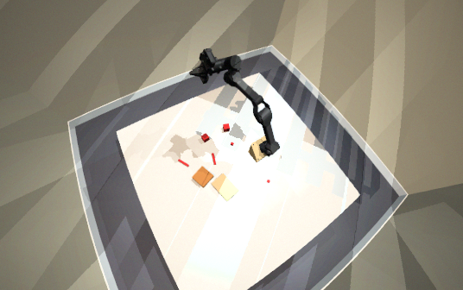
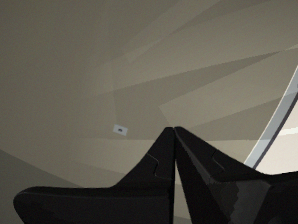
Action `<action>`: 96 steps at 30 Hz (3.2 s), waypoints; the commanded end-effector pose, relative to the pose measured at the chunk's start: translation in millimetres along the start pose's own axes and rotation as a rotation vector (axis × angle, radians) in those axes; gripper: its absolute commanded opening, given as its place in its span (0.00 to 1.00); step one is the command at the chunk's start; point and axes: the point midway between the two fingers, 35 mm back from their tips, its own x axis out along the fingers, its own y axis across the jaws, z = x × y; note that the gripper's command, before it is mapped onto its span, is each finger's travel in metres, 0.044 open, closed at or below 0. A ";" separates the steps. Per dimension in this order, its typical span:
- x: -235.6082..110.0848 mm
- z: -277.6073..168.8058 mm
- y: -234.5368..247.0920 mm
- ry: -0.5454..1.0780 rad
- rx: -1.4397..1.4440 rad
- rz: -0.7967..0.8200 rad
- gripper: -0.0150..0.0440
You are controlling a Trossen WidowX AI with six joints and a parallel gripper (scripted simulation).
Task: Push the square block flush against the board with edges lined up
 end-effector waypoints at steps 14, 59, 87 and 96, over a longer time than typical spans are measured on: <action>113.8 -69.3 -33.9 0.088 -0.132 -0.149 0.25; 223.9 -389.8 -198.8 0.721 -0.679 -0.699 0.25; 114.1 -580.4 -255.6 1.537 -1.029 -0.814 0.25; 110.0 -594.5 -281.1 1.559 -1.034 -0.812 0.25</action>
